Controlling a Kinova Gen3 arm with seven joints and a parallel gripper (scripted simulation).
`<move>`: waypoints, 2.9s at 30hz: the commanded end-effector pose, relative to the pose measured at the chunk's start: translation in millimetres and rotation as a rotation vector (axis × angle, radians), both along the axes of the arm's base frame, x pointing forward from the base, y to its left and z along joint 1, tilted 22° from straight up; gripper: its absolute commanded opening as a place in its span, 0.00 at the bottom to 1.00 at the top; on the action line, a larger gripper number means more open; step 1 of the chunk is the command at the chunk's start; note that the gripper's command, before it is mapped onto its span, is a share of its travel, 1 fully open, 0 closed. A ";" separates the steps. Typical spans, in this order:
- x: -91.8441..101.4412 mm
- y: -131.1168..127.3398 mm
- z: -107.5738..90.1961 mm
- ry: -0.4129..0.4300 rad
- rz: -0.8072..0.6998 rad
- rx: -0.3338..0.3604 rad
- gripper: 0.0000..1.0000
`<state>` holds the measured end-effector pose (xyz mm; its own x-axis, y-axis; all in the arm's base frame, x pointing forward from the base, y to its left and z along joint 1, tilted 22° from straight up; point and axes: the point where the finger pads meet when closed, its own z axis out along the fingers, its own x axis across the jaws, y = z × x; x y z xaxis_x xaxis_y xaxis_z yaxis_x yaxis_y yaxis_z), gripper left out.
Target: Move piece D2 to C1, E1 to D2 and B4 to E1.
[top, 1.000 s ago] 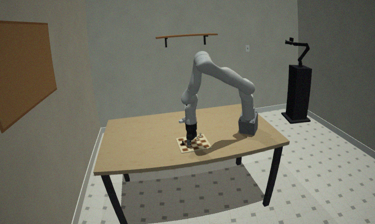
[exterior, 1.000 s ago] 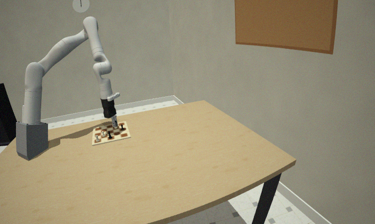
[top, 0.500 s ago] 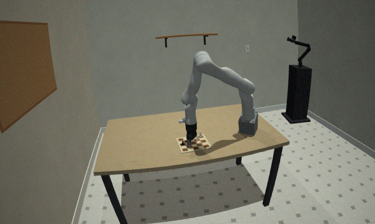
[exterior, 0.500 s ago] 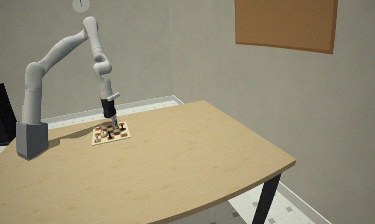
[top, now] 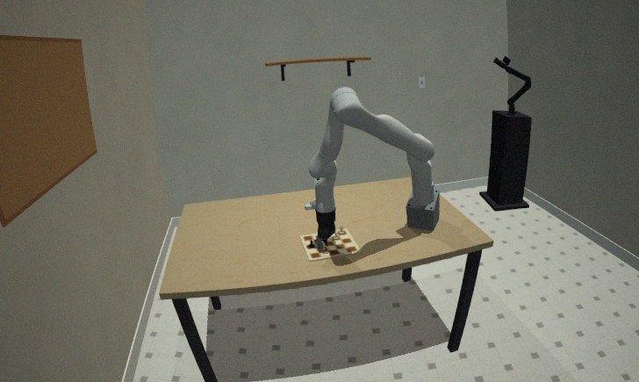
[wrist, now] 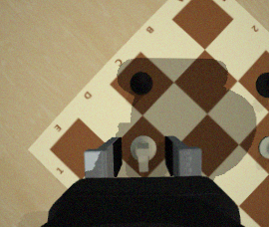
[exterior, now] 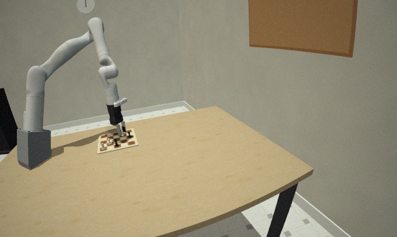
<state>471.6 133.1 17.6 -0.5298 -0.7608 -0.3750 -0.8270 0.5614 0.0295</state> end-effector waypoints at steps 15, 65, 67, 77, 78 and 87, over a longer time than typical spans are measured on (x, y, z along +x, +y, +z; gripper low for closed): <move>-4.7 -9.2 26.3 -0.002 -0.001 0.000 0.73; -16.5 -29.8 83.9 -0.003 0.005 -0.001 1.00; -16.5 -29.8 83.9 -0.003 0.005 -0.001 1.00; -16.5 -31.0 82.8 -0.014 0.043 -0.010 1.00; -16.5 -31.2 82.6 -0.016 0.050 -0.012 1.00; -16.6 -33.2 80.7 -0.035 0.114 -0.026 1.00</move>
